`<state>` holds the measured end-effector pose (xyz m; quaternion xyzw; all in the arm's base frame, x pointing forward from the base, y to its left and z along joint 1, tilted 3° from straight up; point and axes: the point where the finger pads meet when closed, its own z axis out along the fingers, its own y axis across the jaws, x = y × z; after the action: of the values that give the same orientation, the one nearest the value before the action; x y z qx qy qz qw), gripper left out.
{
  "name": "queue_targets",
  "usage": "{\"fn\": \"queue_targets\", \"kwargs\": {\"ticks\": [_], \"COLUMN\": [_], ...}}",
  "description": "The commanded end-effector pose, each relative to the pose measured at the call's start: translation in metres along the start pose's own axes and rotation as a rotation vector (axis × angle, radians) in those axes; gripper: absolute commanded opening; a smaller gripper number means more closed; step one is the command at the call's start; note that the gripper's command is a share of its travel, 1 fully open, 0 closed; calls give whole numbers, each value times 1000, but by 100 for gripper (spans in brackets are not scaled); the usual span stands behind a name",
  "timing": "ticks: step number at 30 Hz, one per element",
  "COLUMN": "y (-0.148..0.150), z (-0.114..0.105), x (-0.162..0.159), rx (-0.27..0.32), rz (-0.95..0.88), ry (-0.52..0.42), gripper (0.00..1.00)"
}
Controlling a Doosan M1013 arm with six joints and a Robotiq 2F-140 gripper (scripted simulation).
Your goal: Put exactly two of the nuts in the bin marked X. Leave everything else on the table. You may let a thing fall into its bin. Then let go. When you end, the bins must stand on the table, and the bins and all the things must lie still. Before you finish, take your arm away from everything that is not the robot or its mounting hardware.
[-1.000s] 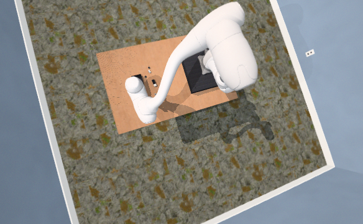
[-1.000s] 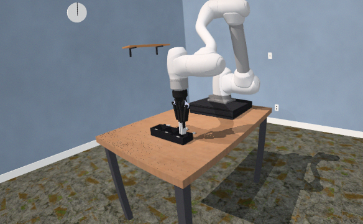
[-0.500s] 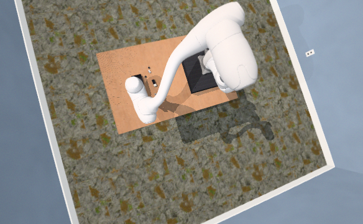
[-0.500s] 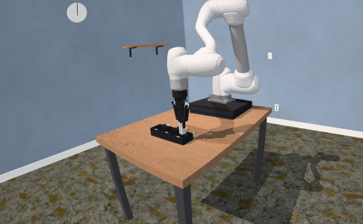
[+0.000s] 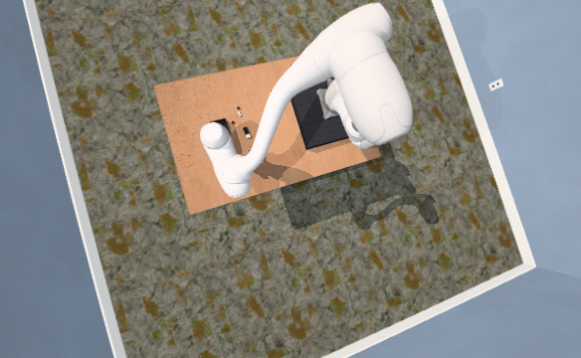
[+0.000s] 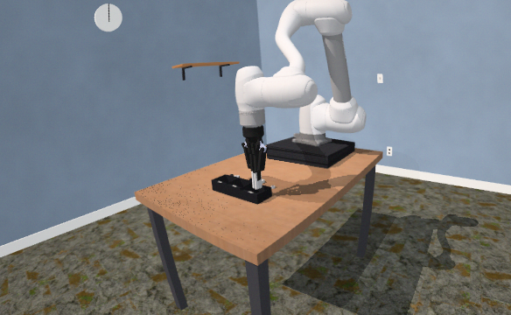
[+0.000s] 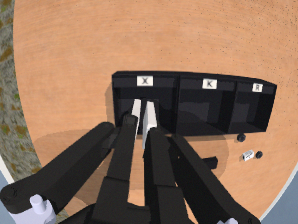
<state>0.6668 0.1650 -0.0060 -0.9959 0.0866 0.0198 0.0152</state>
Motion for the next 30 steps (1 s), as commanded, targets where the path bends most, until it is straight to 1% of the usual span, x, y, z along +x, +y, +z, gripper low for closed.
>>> {"fn": "queue_targets", "kwargs": {"ticks": [1, 13, 15, 17, 22, 30], "y": [-3, -3, -3, -3, -3, -3], "z": [-5, -5, -13, -13, -33, -34], "x": [4, 4, 4, 4, 4, 4], "rx": [4, 4, 4, 4, 4, 4], "rz": [1, 1, 1, 1, 1, 1], "ry": [6, 6, 6, 6, 6, 6], "gripper": [5, 5, 5, 5, 5, 5]}}
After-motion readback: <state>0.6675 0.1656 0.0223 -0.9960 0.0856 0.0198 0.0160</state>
